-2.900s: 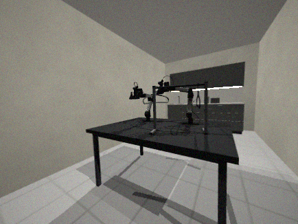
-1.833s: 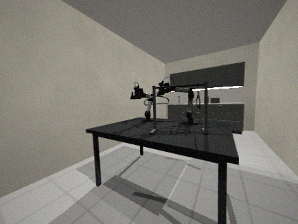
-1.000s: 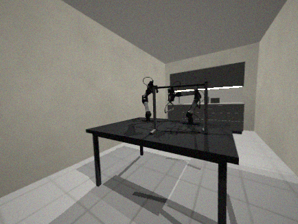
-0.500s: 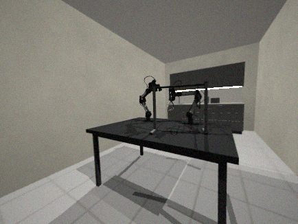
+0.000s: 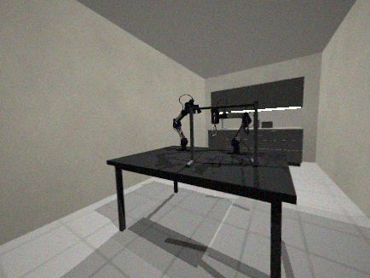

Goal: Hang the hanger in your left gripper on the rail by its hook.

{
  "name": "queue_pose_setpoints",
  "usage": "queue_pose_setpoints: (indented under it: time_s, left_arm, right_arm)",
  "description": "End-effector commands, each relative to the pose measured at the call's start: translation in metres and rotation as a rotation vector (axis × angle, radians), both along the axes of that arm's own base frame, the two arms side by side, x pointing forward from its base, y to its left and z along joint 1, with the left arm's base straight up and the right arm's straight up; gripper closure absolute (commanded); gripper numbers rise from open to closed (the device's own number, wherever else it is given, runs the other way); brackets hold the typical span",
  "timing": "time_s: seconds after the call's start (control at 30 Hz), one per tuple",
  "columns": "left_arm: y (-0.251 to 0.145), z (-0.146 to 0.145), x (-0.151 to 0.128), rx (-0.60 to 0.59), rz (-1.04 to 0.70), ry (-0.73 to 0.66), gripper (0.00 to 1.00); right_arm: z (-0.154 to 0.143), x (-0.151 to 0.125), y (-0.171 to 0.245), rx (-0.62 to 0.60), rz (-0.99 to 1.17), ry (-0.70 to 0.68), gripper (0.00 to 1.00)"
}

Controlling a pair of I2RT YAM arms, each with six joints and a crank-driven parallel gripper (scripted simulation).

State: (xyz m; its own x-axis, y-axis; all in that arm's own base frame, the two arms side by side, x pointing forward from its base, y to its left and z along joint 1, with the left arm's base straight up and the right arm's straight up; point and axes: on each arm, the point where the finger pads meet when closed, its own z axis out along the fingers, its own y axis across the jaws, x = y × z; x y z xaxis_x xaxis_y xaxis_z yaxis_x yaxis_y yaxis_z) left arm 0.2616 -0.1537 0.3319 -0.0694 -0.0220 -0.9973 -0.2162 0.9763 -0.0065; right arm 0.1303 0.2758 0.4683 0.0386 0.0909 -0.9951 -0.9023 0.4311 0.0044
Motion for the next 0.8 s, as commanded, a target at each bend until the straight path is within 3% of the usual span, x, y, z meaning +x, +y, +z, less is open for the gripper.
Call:
queue_pose_setpoints:
  time_s: [0.0,0.47,0.77]
  left_arm:
    - [0.011,0.015,0.008,-0.028,-0.030,-0.015,0.98]
    - [0.078,0.047,0.060,-0.023,-0.037,-0.026,0.98]
    - [0.140,0.069,0.106,-0.011,-0.029,-0.030,0.98]
  right_arm:
    - [0.006,-0.002,-0.007,-0.006,-0.011,-0.005,0.00]
    - [0.009,0.000,-0.007,0.004,-0.018,-0.016,0.00]
    - [0.052,0.003,-0.011,0.155,-0.044,-0.091,0.00]
